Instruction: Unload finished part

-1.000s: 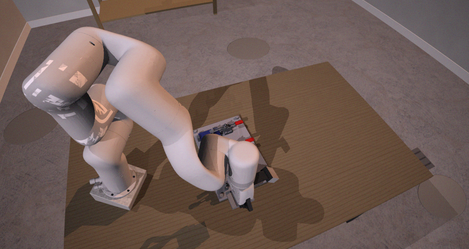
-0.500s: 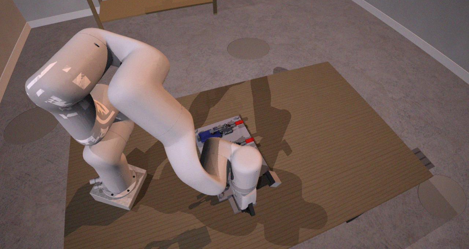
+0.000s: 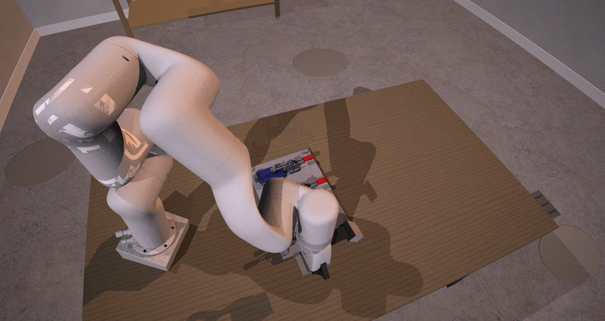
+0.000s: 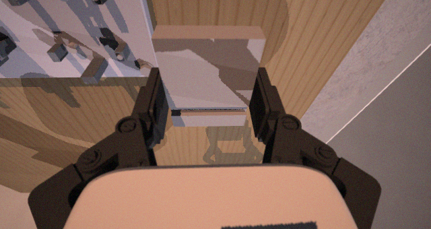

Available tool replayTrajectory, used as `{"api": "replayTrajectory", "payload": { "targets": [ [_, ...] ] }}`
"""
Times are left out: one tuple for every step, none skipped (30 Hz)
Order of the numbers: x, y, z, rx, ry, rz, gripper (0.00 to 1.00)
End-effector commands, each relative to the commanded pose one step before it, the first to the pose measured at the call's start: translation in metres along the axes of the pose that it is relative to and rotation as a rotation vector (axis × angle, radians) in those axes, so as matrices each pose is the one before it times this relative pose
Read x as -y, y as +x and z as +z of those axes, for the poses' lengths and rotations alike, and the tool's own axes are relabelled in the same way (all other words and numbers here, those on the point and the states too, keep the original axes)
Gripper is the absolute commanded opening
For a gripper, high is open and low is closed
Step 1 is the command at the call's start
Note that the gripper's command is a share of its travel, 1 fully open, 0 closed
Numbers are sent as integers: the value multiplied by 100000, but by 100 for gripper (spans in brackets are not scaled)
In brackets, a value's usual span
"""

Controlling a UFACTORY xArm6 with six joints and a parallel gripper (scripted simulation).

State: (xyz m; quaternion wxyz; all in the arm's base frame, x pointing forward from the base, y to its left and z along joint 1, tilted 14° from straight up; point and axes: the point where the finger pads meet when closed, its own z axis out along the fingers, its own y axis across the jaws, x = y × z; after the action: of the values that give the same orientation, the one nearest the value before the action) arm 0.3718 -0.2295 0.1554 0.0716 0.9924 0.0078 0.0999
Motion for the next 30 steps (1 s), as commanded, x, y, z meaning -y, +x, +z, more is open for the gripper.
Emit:
{"api": "replayTrajectory", "payload": {
  "targets": [
    [-85,129,-132,-353,-221,5,0],
    [0,0,0,0,0,0,0],
    [0,0,0,0,0,0,0],
    [0,0,0,0,0,0,0],
    [0,0,0,0,0,0,0],
    [0,0,0,0,0,0,0],
    [0,0,0,0,0,-1,0],
    [0,0,0,0,0,-2,0],
    [0,0,0,0,0,-3,0],
    [0,0,0,0,0,-3,0],
    [0,0,0,0,0,-3,0],
    [0,0,0,0,0,-2,0],
    [0,0,0,0,0,-1,0],
    [0,0,0,0,0,0,0],
    [0,0,0,0,0,0,0],
    [0,0,0,0,0,0,0],
    [0,0,0,0,0,0,0],
    [0,0,3,0,0,0,0],
    [0,0,7,0,0,0,0],
    [0,0,13,0,0,0,0],
    [0,0,20,0,0,0,0],
    [0,0,29,0,0,0,0],
    [0,0,39,0,0,0,0],
    [0,0,50,0,0,0,0],
    [0,0,62,0,0,0,0],
    [0,0,74,0,0,0,0],
    [0,0,87,0,0,0,0],
    [0,-1,100,0,0,0,0],
    [-1,0,114,0,0,0,0],
    [-1,0,127,0,0,0,0]
  ]
}}
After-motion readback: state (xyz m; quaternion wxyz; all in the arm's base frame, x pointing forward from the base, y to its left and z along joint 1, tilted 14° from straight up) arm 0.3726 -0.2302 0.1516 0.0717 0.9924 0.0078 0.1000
